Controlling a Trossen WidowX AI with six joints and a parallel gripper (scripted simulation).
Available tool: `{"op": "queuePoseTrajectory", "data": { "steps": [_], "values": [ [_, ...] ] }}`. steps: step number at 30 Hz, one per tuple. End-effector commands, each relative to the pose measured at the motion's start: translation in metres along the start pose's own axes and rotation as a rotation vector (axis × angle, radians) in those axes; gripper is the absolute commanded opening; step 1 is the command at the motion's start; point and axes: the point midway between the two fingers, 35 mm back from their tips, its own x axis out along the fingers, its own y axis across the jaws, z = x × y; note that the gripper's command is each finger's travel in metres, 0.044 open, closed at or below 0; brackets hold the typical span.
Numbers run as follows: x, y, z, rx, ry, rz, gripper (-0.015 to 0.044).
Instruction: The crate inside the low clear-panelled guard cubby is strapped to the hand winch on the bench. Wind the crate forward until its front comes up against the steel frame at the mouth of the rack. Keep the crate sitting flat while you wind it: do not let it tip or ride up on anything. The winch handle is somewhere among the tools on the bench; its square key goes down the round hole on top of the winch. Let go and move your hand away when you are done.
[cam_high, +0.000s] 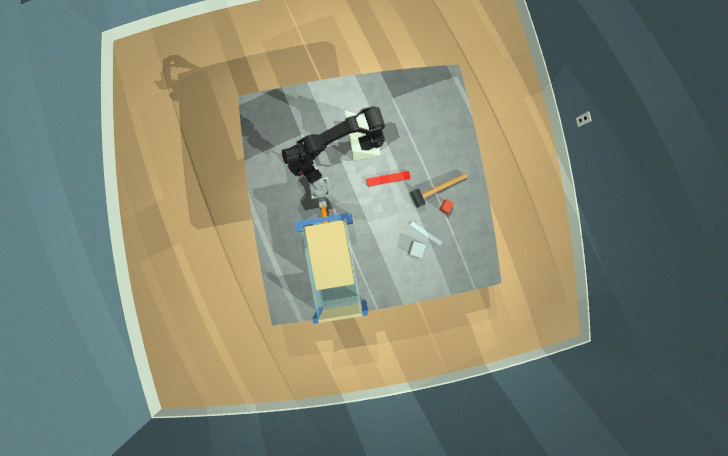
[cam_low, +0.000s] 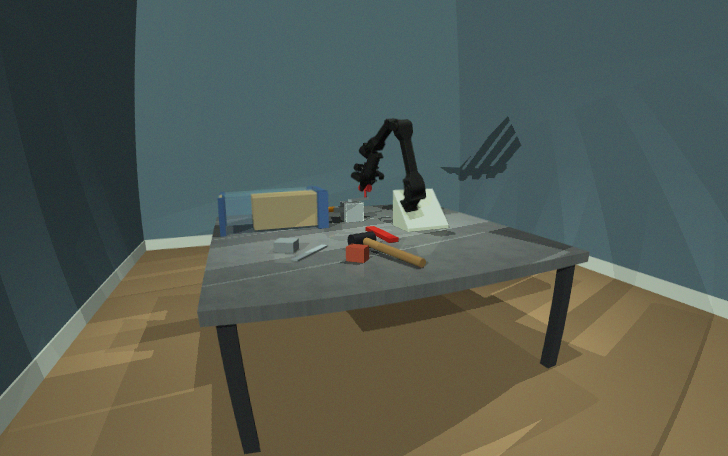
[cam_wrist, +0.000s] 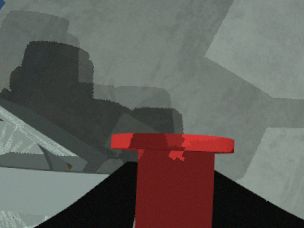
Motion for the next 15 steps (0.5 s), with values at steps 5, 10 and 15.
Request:
{"op": "queuePoseTrajectory", "data": {
  "steps": [5, 10, 15],
  "values": [
    [0.01, 0.005, 0.017, -0.01, -0.015, 0.006, 0.0],
    [0.012, 0.006, 0.022, -0.01, -0.016, 0.006, 0.0],
    [0.014, 0.008, 0.027, -0.01, -0.016, 0.006, 0.0]
  ]
}}
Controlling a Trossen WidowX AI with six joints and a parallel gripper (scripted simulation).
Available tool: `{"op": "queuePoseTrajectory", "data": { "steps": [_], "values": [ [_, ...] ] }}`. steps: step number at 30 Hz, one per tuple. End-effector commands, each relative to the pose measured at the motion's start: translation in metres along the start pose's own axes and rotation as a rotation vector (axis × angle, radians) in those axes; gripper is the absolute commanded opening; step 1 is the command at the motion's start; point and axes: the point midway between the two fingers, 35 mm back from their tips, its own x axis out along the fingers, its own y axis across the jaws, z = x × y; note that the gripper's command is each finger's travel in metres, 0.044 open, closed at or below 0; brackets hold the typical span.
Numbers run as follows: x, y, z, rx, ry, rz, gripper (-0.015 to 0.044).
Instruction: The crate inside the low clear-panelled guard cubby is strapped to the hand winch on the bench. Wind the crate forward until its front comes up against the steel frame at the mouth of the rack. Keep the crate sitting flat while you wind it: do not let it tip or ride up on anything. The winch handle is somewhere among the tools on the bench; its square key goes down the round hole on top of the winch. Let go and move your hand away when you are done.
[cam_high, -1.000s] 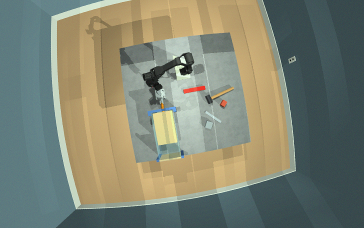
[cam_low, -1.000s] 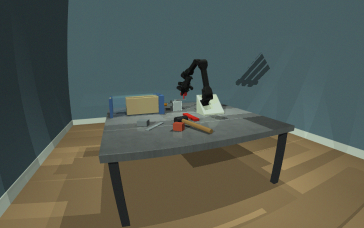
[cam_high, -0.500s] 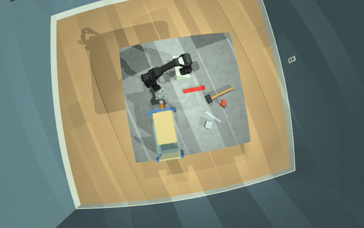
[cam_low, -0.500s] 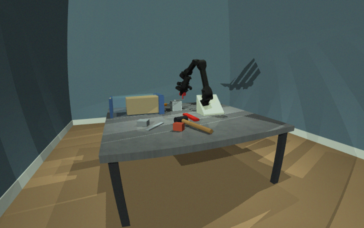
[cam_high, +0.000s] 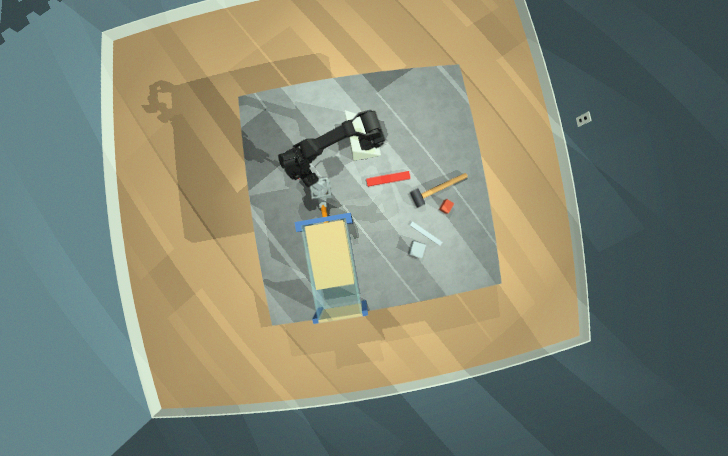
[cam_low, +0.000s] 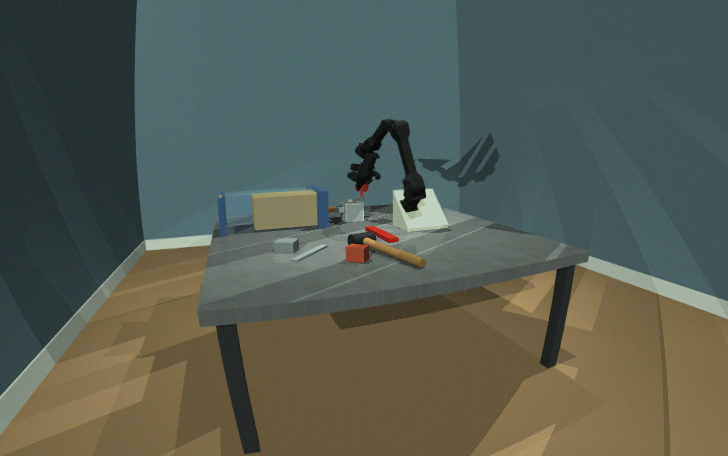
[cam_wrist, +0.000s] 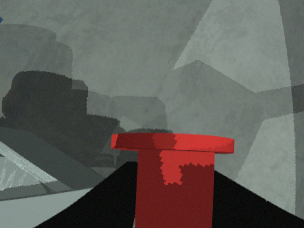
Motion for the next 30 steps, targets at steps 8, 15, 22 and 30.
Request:
{"op": "queuePoseTrajectory", "data": {
  "steps": [8, 15, 22, 30],
  "values": [
    [0.009, 0.008, 0.015, -0.006, -0.006, 0.011, 0.0],
    [0.012, 0.012, 0.022, -0.006, -0.007, 0.012, 0.0],
    [0.015, 0.017, 0.027, -0.006, -0.007, 0.012, 0.0],
    [0.017, 0.023, 0.034, -0.007, -0.007, 0.013, 0.0]
  ]
}}
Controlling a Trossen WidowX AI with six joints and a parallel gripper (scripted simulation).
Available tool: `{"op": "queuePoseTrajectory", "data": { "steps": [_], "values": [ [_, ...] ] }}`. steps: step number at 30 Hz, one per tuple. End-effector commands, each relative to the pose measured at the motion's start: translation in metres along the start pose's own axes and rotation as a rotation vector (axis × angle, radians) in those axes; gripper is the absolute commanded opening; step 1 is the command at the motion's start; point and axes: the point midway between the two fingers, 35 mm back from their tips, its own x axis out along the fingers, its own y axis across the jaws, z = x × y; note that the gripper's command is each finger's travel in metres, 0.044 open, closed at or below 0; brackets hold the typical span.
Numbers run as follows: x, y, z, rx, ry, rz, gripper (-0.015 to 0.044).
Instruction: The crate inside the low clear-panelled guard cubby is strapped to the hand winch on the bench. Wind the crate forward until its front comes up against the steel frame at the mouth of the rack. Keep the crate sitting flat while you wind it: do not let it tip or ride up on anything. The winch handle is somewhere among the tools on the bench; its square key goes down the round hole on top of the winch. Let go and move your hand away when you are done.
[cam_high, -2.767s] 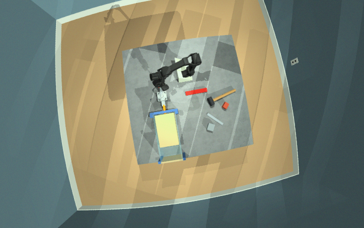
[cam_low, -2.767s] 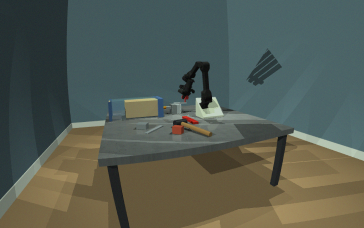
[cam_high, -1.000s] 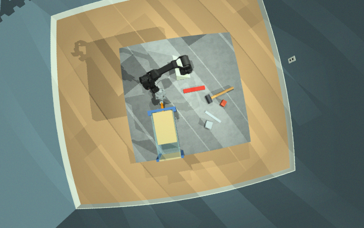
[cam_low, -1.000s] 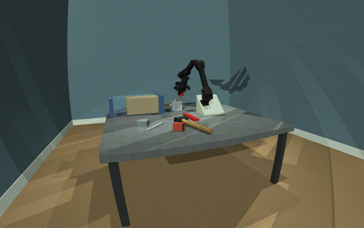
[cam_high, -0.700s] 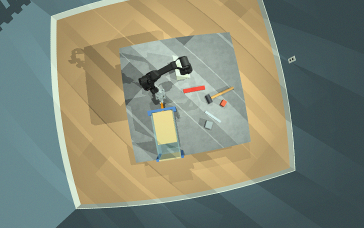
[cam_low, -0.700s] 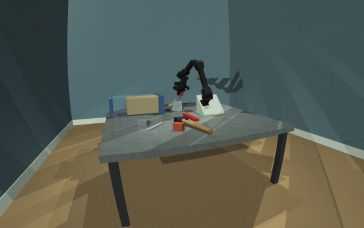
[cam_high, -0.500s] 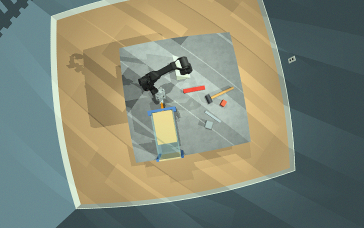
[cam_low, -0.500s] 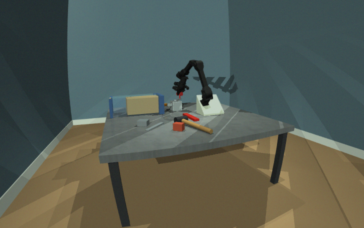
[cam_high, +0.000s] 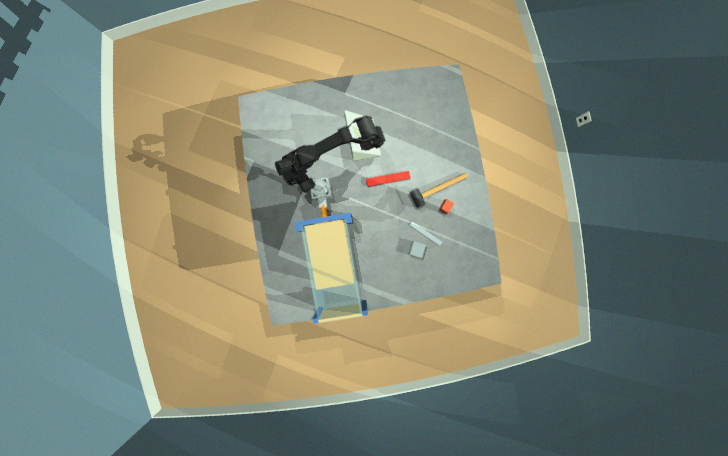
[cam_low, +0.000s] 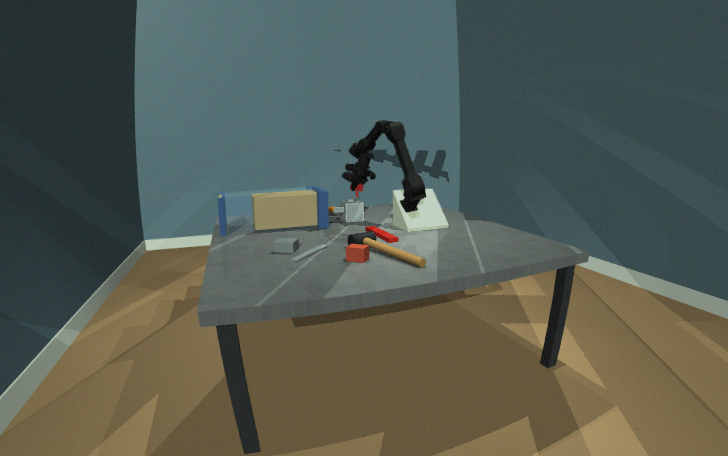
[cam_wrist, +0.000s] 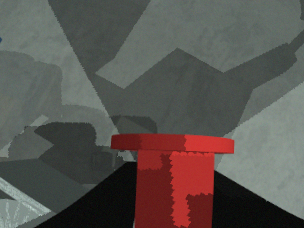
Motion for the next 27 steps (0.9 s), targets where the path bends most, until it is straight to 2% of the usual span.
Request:
{"op": "queuePoseTrajectory", "data": {
  "steps": [1, 20, 22, 27],
  "values": [
    [0.008, 0.013, 0.012, -0.02, -0.014, 0.024, 0.0],
    [0.013, 0.03, 0.025, -0.02, -0.015, 0.025, 0.0],
    [0.008, 0.02, 0.02, -0.013, -0.013, 0.001, 0.0],
    [0.008, 0.02, 0.02, -0.013, -0.012, 0.001, 0.0131]
  ]
}}
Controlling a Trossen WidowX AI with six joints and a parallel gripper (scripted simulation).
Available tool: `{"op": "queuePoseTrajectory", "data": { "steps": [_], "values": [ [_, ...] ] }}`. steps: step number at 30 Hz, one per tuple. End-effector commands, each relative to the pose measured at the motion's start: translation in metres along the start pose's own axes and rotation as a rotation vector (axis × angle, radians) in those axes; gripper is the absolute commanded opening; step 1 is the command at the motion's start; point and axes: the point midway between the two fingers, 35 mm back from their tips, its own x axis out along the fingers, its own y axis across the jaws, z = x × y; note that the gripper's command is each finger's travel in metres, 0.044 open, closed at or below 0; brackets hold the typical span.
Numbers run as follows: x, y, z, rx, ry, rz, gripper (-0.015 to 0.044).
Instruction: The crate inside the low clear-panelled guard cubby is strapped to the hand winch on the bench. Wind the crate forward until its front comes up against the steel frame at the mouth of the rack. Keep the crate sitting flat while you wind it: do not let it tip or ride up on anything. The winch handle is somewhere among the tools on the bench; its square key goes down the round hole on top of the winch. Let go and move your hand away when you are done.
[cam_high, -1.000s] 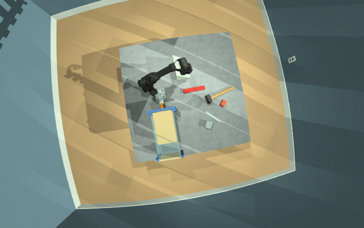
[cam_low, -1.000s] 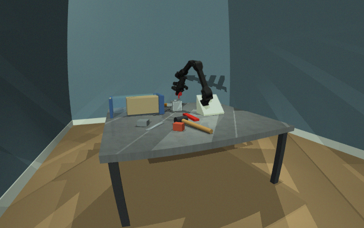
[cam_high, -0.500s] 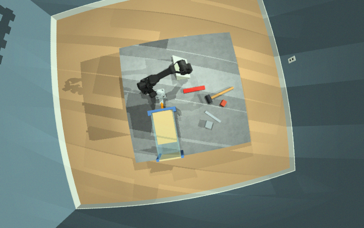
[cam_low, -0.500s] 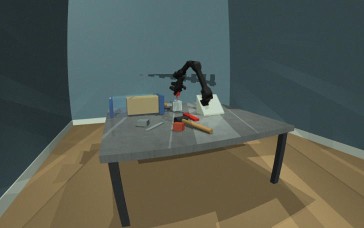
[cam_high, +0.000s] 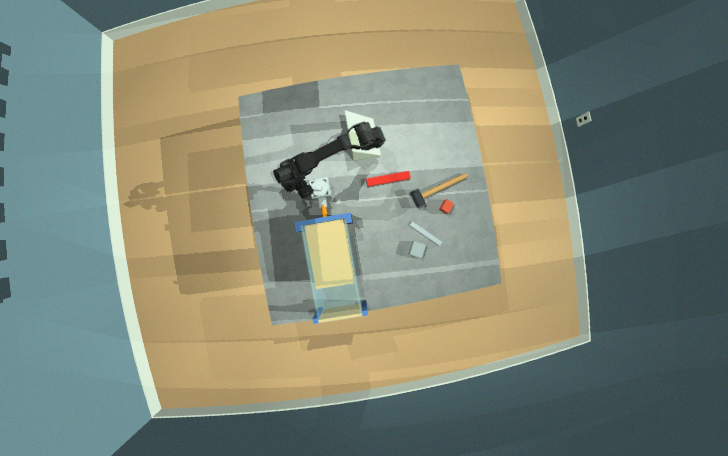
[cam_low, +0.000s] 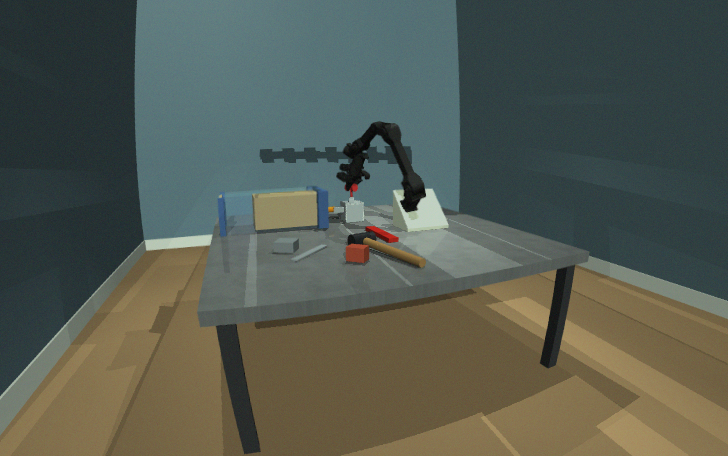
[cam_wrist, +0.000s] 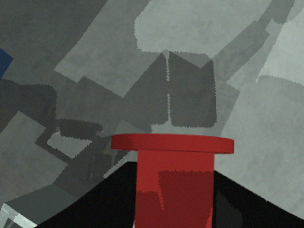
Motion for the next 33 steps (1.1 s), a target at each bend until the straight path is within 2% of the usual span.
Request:
{"op": "queuePoseTrajectory", "data": {
  "steps": [1, 12, 17, 23, 29, 33],
  "values": [
    [0.0, 0.001, 0.0, -0.002, -0.001, 0.0, 0.0157],
    [0.0, 0.001, 0.0, -0.002, -0.001, 0.0, 0.044],
    [-0.01, 0.001, 0.006, -0.002, 0.0, 0.0, 0.044],
    [-0.057, 0.0, 0.026, 0.0, 0.001, 0.0, 0.044],
    [-0.061, 0.0, 0.026, 0.0, 0.001, 0.0, 0.044],
    [-0.093, 0.0, 0.019, 0.001, 0.003, -0.001, 0.044]
  ]
}}
